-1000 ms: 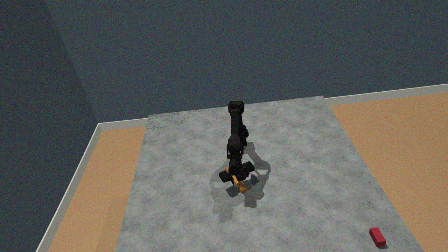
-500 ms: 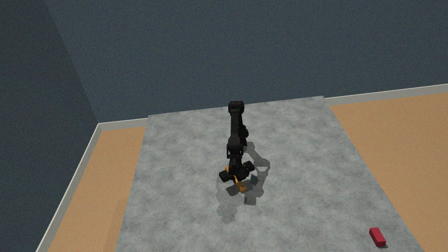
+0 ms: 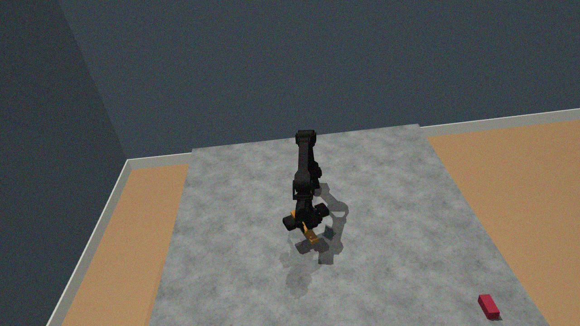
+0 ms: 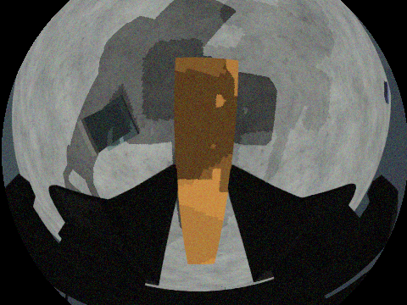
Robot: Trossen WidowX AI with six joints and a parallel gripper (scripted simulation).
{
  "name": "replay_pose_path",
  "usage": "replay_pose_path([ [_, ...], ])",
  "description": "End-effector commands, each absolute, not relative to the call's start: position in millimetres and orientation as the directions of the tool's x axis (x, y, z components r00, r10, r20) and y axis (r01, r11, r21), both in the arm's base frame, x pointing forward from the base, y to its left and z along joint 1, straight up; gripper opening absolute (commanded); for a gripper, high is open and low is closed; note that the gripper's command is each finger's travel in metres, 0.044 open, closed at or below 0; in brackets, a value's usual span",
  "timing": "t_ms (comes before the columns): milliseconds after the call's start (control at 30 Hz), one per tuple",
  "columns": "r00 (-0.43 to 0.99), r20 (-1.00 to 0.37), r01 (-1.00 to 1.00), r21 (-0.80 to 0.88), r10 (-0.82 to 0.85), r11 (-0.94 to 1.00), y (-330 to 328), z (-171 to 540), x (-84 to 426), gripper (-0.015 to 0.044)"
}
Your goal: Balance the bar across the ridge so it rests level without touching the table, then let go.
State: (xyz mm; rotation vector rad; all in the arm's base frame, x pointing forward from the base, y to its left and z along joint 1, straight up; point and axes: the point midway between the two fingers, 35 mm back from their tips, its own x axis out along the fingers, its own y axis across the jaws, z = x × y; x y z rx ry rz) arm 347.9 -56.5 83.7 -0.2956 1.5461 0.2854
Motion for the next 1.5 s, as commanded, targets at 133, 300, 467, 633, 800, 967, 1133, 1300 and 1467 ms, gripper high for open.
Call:
replay_pose_path([
  [133, 0.028, -1.000, -0.365, -0.016, -0.006, 0.931, -56.3, 112.9, 349.4, 0.0000],
  [300, 0.028, -1.000, -0.366, -0.015, -0.005, 0.931, -56.0, 126.0, 348.1, 0.0000],
  [467, 0.028, -1.000, -0.366, -0.015, -0.005, 0.930, -55.6, 139.1, 346.1, 0.0000],
  [633, 0.028, -1.000, -0.367, -0.015, -0.005, 0.930, -55.4, 145.6, 344.9, 0.0000],
  [800, 0.028, -1.000, -0.276, -0.012, -0.004, 0.961, -47.6, 145.8, 347.7, 0.0000],
  [967, 0.029, -1.000, -0.084, -0.005, -0.003, 0.996, -31.7, 146.2, 352.9, 0.0000],
  [1133, 0.029, -1.000, 0.111, 0.002, -0.001, 0.994, -16.4, 146.7, 357.4, 0.0000],
  [1300, 0.029, -1.000, 0.301, 0.009, 0.000, 0.954, -2.3, 147.1, 361.2, 0.0000],
  [1467, 0.030, -1.000, 0.480, 0.015, 0.001, 0.877, 9.9, 147.5, 364.1, 0.0000],
])
